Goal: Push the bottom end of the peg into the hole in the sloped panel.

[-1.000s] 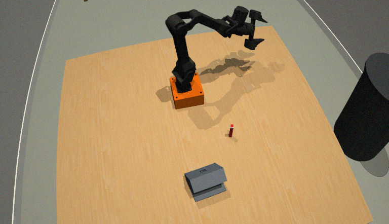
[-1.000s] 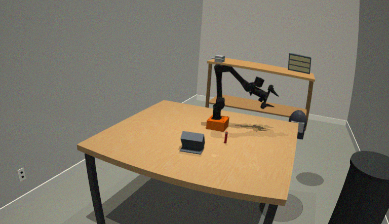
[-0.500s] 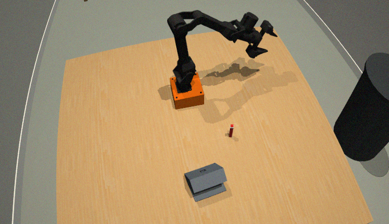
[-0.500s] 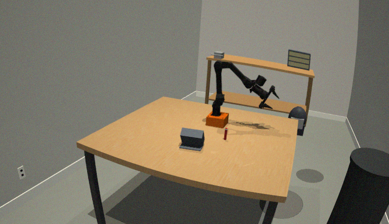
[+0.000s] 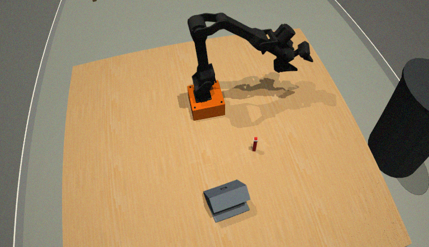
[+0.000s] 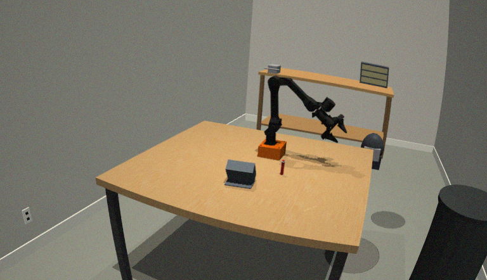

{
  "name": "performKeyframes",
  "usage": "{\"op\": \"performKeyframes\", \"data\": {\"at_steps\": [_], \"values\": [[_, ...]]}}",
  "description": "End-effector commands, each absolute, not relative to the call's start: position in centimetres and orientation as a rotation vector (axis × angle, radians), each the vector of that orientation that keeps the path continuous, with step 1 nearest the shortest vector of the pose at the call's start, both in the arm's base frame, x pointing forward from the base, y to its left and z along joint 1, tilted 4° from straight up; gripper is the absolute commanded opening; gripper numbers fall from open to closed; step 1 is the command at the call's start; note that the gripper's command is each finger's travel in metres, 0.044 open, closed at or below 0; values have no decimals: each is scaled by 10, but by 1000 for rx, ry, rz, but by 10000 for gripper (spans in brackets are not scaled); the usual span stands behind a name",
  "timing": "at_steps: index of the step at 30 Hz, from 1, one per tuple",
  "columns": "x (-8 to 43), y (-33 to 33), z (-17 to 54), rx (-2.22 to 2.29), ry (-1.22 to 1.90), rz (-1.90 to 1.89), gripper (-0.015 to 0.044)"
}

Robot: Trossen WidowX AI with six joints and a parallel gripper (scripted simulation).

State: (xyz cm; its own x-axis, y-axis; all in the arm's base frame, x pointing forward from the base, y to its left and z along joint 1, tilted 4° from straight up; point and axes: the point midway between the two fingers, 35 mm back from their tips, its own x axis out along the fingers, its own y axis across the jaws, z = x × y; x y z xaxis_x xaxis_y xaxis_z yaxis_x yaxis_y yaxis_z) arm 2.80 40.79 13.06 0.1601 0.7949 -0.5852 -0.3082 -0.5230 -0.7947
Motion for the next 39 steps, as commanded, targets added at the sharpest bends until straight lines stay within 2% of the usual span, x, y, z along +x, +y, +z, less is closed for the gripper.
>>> {"op": "performKeyframes", "data": {"at_steps": [1, 18, 39], "values": [[46, 403, 123, -1483, -336, 1520, 440], [120, 372, 103, -1222, 248, 1356, 440], [195, 308, 85, -808, 833, 968, 440]]}}
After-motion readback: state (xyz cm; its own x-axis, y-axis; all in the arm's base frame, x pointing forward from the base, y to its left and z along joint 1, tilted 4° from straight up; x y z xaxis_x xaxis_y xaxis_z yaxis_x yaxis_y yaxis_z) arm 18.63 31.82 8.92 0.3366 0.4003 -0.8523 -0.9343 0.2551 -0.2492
